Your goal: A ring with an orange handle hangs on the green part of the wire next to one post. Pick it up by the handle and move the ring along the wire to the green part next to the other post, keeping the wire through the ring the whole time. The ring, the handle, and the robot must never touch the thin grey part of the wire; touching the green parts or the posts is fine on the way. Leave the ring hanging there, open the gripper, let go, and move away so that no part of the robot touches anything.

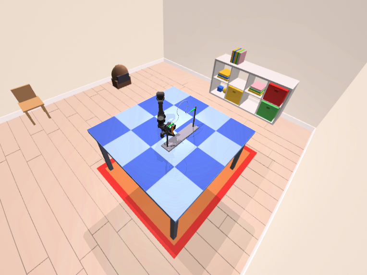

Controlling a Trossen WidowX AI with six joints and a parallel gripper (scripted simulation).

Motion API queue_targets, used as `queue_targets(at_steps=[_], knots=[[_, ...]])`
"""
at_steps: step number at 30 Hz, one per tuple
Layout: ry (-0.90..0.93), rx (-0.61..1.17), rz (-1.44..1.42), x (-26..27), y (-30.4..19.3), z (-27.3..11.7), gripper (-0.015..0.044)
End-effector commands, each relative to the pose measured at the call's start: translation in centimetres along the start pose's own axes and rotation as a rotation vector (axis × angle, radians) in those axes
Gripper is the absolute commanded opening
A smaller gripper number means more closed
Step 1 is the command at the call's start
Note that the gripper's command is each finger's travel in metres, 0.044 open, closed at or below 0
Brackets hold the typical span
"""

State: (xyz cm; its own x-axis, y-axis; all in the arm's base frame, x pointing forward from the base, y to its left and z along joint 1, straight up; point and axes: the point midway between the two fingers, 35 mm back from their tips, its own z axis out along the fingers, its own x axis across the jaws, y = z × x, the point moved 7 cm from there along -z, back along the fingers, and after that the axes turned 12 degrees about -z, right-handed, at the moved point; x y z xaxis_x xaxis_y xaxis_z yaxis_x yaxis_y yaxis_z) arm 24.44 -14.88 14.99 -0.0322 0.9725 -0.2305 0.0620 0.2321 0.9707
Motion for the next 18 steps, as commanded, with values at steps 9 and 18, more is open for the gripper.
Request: queue_targets(at_steps=[9,18], knots=[[-0.001,0.002,0.01,1.3,0.1,-0.1,-0.015],[-0.001,0.001,0.018,2.2,0.3,-0.1,-0.015]])
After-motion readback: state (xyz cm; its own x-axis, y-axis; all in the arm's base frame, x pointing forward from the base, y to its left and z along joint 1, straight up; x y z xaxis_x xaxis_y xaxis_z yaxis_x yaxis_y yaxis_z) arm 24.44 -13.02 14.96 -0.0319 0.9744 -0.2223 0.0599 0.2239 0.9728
